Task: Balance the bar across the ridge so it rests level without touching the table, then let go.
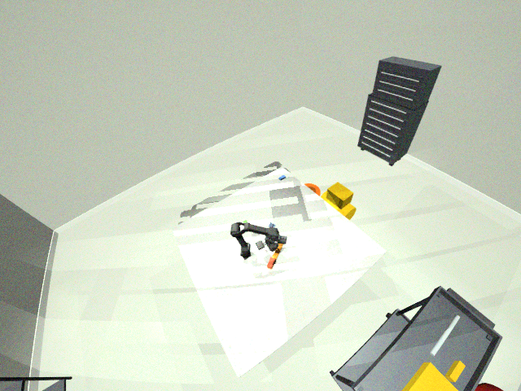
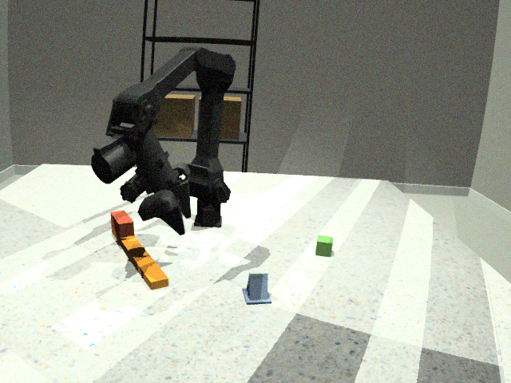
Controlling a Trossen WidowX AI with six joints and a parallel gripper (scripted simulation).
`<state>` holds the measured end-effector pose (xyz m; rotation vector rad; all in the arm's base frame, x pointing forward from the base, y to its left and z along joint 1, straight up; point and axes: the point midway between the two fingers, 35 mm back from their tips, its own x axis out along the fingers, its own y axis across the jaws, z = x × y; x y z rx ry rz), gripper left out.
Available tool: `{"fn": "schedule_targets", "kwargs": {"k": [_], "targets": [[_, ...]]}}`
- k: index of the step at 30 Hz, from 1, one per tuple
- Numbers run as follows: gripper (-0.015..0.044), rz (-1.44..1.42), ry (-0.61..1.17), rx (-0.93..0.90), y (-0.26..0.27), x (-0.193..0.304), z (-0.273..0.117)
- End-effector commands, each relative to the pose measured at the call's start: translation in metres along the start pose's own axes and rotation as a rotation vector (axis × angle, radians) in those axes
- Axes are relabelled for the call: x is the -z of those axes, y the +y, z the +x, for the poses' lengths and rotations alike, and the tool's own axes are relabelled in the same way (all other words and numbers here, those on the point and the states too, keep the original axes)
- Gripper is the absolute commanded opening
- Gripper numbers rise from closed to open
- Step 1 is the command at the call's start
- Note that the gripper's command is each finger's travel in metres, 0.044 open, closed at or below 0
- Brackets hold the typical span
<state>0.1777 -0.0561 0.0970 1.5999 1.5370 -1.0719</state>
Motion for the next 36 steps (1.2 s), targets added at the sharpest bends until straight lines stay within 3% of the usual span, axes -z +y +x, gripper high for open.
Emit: {"fn": "schedule_targets", "kwargs": {"k": [1, 36], "targets": [[0.0315, -0.116, -0.03, -0.006, 0.002, -0.004, -0.004], [0.0315, -1.176, -0.254, 0.101, 0.012, -0.03, -0.041]]}}
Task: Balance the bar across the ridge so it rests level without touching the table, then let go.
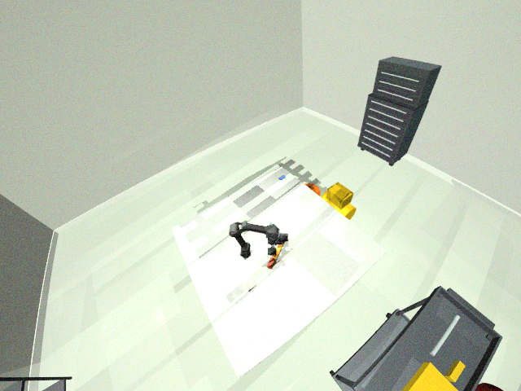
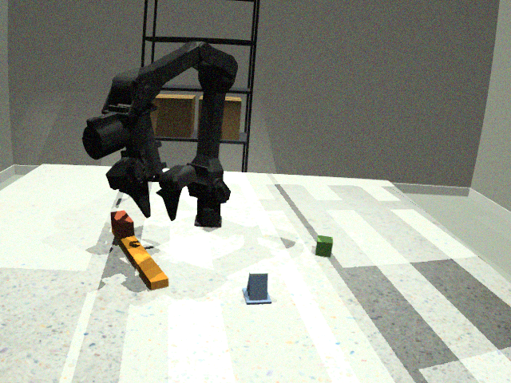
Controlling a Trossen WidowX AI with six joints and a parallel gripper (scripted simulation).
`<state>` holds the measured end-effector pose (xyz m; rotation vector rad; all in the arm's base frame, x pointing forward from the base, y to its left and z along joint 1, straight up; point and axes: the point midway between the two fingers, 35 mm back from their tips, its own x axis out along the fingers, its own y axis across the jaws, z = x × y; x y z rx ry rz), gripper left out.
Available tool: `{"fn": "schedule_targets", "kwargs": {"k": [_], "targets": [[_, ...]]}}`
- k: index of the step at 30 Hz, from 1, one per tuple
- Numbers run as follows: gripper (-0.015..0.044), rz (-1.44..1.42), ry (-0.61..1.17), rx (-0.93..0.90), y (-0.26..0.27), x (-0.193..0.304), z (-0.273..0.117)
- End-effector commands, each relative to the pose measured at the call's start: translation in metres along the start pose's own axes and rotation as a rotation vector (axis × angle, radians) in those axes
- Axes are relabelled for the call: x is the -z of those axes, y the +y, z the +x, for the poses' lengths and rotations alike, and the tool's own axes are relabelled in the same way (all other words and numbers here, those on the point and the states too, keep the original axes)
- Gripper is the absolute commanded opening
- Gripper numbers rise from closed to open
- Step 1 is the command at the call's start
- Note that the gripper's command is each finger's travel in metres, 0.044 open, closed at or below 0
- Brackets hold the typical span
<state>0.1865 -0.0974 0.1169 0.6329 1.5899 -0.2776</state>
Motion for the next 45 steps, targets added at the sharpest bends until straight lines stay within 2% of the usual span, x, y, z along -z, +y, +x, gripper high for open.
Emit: {"fn": "schedule_targets", "kwargs": {"k": [1, 34, 40, 45], "targets": [[0.0315, -0.113, -0.02, 0.025, -0.003, -0.004, -0.005], [0.0315, -1.083, -0.037, 0.255, -0.026, -0.023, -0.04], [0.0315, -1.102, -0.035, 0.261, -0.026, -0.024, -0.04], [0.0315, -1.102, -0.035, 0.26, -0.031, -0.03, -0.019]]}}
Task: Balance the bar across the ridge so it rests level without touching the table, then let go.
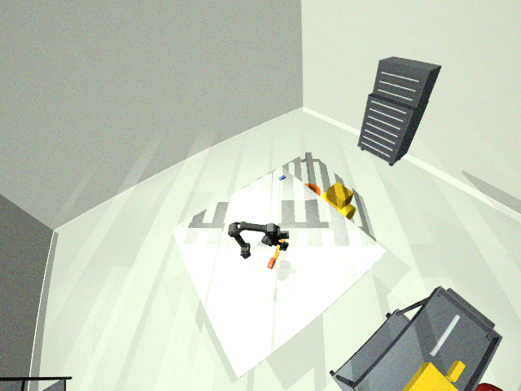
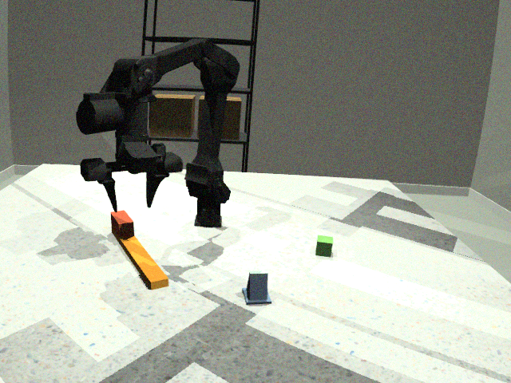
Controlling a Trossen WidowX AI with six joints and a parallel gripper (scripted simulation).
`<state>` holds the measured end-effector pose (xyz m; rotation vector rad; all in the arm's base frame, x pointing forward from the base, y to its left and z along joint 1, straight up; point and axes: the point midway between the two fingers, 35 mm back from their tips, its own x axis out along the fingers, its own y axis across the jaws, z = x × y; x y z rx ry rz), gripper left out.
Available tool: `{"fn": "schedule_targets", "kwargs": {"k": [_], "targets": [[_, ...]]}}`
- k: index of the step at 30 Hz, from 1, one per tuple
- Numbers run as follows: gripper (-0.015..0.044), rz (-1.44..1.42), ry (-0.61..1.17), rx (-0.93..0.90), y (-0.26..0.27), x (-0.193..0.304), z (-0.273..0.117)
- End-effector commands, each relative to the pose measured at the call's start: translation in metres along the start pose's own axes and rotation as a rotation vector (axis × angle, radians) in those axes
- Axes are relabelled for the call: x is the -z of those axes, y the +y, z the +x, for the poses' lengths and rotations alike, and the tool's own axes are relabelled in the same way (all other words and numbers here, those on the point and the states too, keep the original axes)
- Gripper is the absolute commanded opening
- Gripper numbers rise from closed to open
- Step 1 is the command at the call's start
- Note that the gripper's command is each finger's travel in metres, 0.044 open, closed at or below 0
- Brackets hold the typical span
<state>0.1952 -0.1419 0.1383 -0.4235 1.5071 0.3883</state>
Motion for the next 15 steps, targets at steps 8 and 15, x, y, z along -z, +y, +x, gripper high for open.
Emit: {"fn": "schedule_targets", "kwargs": {"k": [8, 15], "targets": [[0.0315, -0.008, 0.009, -0.006, 0.002, 0.003, 0.066], [0.0315, -0.008, 0.009, -0.007, 0.003, 0.003, 0.069]]}}
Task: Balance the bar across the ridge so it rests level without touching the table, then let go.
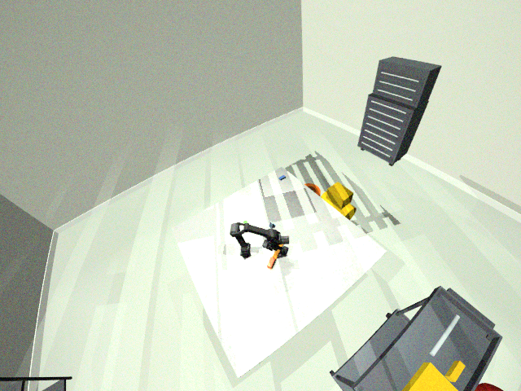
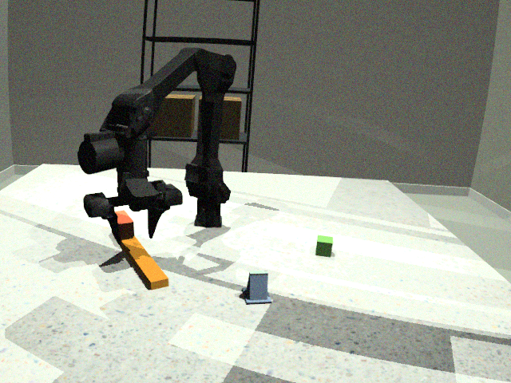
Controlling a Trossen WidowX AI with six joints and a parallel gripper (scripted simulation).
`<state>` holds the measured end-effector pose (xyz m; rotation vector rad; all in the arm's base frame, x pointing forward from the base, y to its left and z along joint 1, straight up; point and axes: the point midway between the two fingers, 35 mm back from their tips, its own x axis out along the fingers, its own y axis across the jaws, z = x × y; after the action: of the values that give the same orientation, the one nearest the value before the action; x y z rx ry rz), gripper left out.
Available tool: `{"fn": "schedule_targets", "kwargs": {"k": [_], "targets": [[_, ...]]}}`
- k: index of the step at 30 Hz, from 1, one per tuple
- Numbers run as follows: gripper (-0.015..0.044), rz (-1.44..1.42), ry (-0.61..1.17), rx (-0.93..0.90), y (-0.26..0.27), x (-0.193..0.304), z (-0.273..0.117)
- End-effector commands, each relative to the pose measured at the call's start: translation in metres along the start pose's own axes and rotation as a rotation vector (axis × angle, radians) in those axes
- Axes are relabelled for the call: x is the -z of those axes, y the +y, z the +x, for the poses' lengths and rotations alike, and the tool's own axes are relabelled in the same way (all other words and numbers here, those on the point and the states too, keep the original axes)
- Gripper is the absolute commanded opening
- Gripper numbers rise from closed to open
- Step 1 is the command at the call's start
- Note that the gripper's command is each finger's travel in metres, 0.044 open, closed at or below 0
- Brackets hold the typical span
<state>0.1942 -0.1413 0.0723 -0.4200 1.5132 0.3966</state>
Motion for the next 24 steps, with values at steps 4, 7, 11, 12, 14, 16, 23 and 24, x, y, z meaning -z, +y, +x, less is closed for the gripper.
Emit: {"fn": "schedule_targets", "kwargs": {"k": [4, 7, 11, 12, 14, 16, 23, 24], "targets": [[0.0315, -0.005, 0.005, 0.002, 0.0, 0.001, 0.009], [0.0315, -0.005, 0.005, 0.002, 0.0, 0.001, 0.014], [0.0315, -0.005, 0.005, 0.002, 0.0, 0.001, 0.021], [0.0315, -0.005, 0.005, 0.002, 0.0, 0.001, 0.023], [0.0315, -0.005, 0.005, 0.002, 0.0, 0.001, 0.026], [0.0315, -0.005, 0.005, 0.002, 0.0, 0.001, 0.027], [0.0315, -0.005, 0.005, 0.002, 0.0, 0.001, 0.027], [0.0315, -0.005, 0.005, 0.002, 0.0, 0.001, 0.027]]}}
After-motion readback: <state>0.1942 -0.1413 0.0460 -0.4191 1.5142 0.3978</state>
